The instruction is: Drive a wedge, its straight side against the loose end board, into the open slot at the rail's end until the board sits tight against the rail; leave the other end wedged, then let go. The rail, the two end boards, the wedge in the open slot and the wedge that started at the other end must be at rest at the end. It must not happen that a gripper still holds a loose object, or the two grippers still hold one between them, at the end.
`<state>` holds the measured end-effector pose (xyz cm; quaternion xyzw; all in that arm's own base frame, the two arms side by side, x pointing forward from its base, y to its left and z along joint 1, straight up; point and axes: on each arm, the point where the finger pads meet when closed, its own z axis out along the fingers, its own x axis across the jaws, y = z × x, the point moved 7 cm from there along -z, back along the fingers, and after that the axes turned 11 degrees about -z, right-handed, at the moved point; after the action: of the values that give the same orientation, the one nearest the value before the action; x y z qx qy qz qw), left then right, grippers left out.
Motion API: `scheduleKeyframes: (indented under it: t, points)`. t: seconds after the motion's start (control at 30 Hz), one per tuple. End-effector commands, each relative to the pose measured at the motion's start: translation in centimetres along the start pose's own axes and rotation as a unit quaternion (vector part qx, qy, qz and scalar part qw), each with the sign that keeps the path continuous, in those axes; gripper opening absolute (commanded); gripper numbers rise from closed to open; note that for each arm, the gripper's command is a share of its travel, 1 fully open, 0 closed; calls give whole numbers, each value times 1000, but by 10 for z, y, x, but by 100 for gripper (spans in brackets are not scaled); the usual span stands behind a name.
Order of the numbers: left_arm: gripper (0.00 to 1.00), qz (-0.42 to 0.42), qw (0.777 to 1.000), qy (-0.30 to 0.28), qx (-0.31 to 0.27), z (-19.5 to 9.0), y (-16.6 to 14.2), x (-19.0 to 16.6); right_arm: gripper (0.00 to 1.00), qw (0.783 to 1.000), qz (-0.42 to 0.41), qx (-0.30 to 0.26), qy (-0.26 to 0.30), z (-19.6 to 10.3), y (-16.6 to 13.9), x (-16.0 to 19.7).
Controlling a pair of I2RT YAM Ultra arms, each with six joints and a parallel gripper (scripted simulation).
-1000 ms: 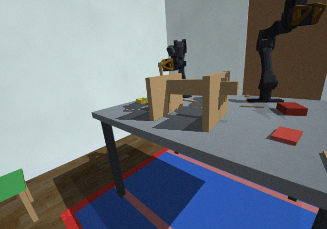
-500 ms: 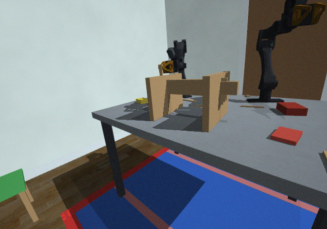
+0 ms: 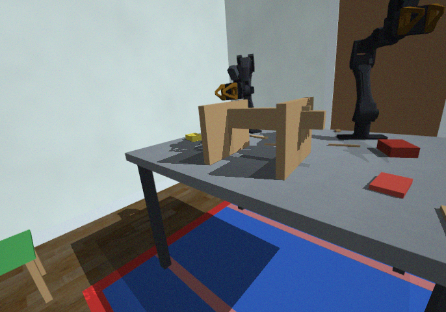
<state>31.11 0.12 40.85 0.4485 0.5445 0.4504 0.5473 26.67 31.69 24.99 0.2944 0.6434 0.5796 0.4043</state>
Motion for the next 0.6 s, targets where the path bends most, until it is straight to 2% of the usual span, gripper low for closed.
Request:
scheduleKeyframes:
  t: [0.0,0.27,0.3,0.5,0.53,0.57]
  points:
    - [40,2,1000,-7,-29,-3,19,-5,36,998,24,-50,-8,-1,35,-5]
    - [40,2,1000,-7,-29,-3,19,-5,36,998,24,-50,-8,-1,35,-5]
    - [40,2,1000,-7,-29,-3,19,-5,36,1000,12,-26,-4,-1,29,-4]
    - [40,2,1000,-7,-29,-3,19,-5,36,999,17,-36,-6,-1,34,-5]
    - [40,2,1000,-7,-29,-3,19,-5,36,1000,10,-21,-4,0,32,-5]
    - [40,2,1000,-7,-29,-3,19,-5,36,999,17,-37,-6,-1,37,-5]
